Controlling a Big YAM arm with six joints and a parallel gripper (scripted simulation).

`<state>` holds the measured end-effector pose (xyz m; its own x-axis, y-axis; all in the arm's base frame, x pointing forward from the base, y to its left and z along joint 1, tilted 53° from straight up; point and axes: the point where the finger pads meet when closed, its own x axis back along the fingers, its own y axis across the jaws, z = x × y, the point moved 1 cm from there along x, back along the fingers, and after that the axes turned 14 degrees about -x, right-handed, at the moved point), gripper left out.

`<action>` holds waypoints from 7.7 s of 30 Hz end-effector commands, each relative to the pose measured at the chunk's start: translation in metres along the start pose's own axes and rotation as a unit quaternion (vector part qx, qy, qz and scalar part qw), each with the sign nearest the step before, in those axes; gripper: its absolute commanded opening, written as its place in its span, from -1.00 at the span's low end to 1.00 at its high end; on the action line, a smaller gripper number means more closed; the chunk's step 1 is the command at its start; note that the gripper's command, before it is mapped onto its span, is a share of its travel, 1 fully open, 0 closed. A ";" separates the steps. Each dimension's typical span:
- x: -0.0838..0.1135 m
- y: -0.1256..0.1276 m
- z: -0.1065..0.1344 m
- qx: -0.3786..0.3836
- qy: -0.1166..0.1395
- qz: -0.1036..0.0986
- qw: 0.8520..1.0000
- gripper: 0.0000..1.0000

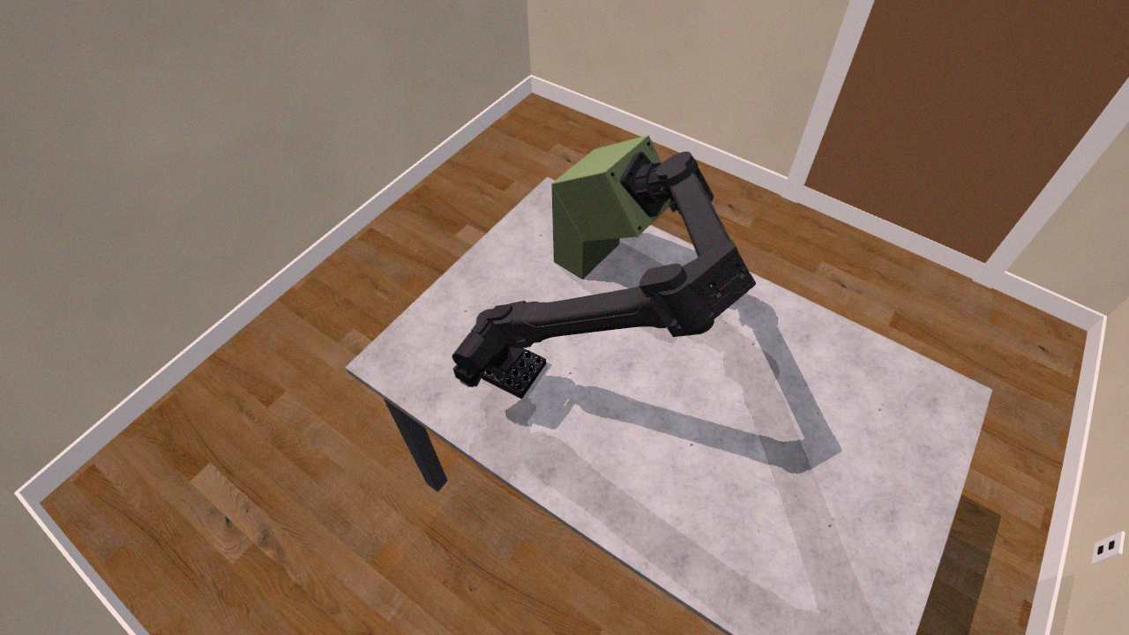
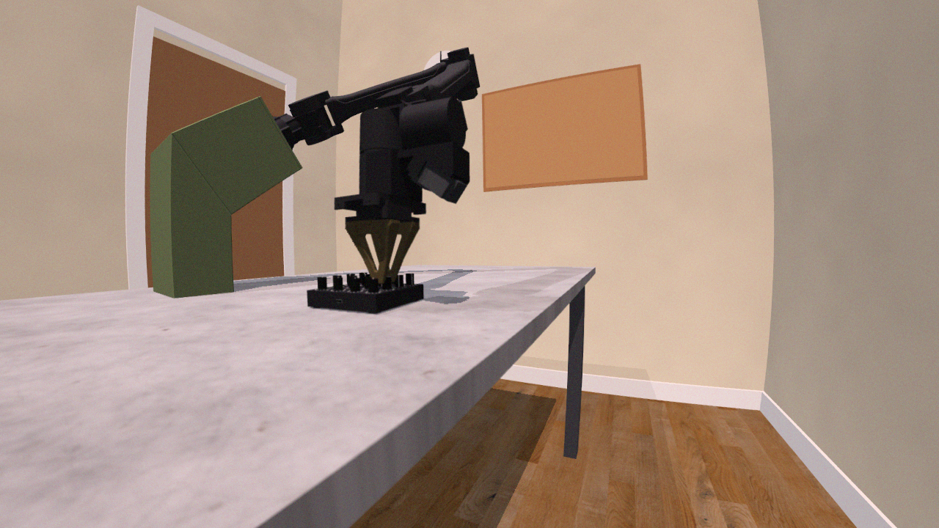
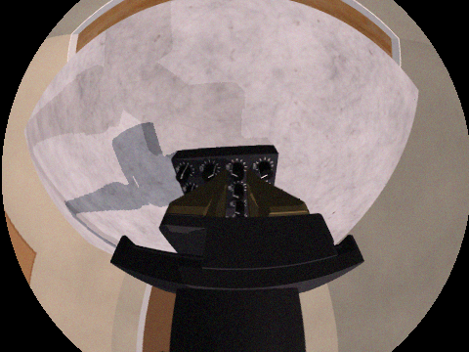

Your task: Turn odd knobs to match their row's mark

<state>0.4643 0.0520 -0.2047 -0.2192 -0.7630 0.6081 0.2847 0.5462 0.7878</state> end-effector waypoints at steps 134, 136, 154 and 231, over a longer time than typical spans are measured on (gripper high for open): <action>0.057 0.044 0.060 0.732 -0.003 0.000 0.681 -0.61; 0.056 0.038 0.060 0.730 -0.003 0.000 0.683 -0.61; 0.056 0.038 0.060 0.731 -0.003 0.000 0.683 -0.61; 0.013 0.038 0.060 0.726 -0.004 0.000 0.687 -0.61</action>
<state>0.4117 0.0829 -0.1615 -0.2154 -0.7650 0.6069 -0.9494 0.3097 0.0534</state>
